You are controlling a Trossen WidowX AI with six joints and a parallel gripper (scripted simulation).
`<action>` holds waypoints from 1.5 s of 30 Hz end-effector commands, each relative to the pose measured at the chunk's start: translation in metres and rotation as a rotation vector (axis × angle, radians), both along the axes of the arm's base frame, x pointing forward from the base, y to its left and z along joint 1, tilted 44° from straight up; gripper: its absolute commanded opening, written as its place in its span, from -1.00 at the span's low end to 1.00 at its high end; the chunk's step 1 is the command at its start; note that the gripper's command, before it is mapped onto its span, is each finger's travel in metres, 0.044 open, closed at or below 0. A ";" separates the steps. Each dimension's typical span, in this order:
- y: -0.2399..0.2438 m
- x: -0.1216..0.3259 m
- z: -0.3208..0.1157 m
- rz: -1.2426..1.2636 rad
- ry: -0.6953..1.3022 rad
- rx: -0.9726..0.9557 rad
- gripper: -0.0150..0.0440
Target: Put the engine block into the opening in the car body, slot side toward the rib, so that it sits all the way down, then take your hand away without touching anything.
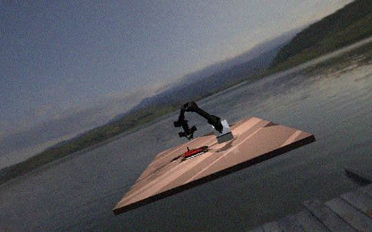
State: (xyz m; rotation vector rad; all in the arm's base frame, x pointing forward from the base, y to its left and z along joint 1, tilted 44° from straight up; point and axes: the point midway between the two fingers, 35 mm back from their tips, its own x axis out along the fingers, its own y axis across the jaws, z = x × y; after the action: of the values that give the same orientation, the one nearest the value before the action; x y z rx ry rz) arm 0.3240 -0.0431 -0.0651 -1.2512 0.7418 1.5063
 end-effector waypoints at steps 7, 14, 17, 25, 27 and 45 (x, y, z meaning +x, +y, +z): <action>0.007 -0.004 0.004 -0.057 -0.094 -0.237 -0.49; 0.008 -0.004 0.004 -0.058 -0.096 -0.244 -0.49; 0.011 -0.004 0.002 -0.063 -0.106 -0.283 -0.49; 0.029 -0.007 -0.012 -0.078 -0.136 -0.369 -0.49; 0.033 -0.007 -0.015 -0.078 -0.136 -0.369 -0.49; 0.064 -0.012 -0.048 -0.078 -0.135 -0.367 -0.49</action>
State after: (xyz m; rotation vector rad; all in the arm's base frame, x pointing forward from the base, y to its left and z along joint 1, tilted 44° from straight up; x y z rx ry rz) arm 0.3131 0.0189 -0.1085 -1.5602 0.9864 1.2486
